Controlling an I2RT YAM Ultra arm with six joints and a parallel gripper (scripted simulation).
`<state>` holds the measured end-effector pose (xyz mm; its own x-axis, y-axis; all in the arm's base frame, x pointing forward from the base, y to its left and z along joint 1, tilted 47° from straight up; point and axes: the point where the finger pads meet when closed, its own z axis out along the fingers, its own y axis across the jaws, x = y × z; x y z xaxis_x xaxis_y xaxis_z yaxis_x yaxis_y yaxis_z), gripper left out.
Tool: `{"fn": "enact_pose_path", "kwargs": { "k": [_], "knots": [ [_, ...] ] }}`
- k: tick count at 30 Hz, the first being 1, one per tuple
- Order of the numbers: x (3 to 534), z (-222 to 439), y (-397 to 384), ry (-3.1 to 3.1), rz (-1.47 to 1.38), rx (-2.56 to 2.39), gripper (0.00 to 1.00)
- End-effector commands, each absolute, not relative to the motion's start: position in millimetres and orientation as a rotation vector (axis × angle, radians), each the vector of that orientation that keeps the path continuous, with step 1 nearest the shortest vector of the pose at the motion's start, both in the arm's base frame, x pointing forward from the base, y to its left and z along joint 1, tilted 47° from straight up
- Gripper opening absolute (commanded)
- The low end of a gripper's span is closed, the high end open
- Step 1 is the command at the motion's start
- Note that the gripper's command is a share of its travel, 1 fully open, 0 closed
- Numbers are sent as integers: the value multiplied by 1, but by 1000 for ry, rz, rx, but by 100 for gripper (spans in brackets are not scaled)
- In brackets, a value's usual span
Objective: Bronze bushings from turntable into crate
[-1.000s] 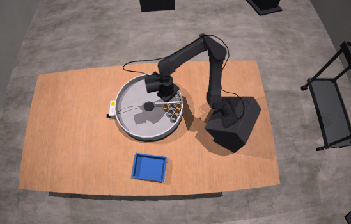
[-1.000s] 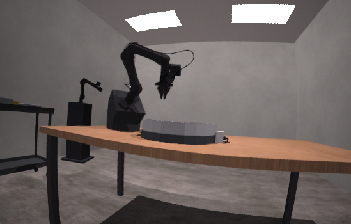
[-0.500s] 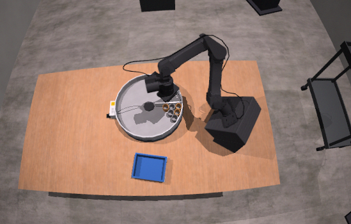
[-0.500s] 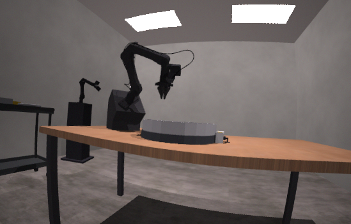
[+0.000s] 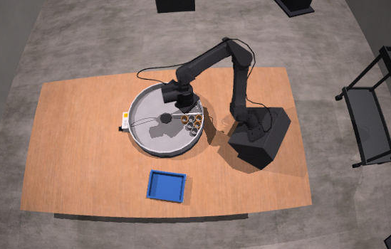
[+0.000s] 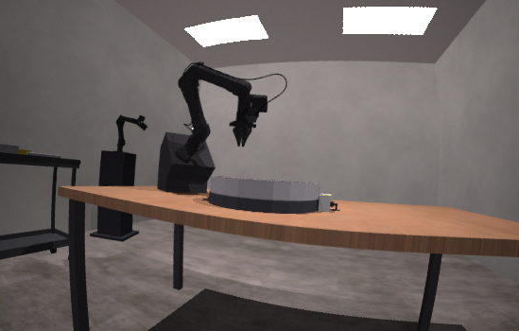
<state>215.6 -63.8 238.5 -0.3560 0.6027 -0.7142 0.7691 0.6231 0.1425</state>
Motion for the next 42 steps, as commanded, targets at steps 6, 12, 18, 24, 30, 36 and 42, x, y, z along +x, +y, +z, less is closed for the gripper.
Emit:
{"fn": "enact_pose_path", "kwargs": {
  "k": [6,12,18,24,30,36,42],
  "knots": [
    [214,250,-64,2063,-256,1069,18],
    [214,250,-64,2063,-256,1069,18],
    [229,226,-71,2103,-287,1075,15],
    [287,190,-117,2100,-281,1074,15],
    [301,203,-125,2060,-264,1066,15],
    [300,202,-122,2061,-258,1055,15],
    [300,203,-121,2059,-256,1053,15]
  ]
}}
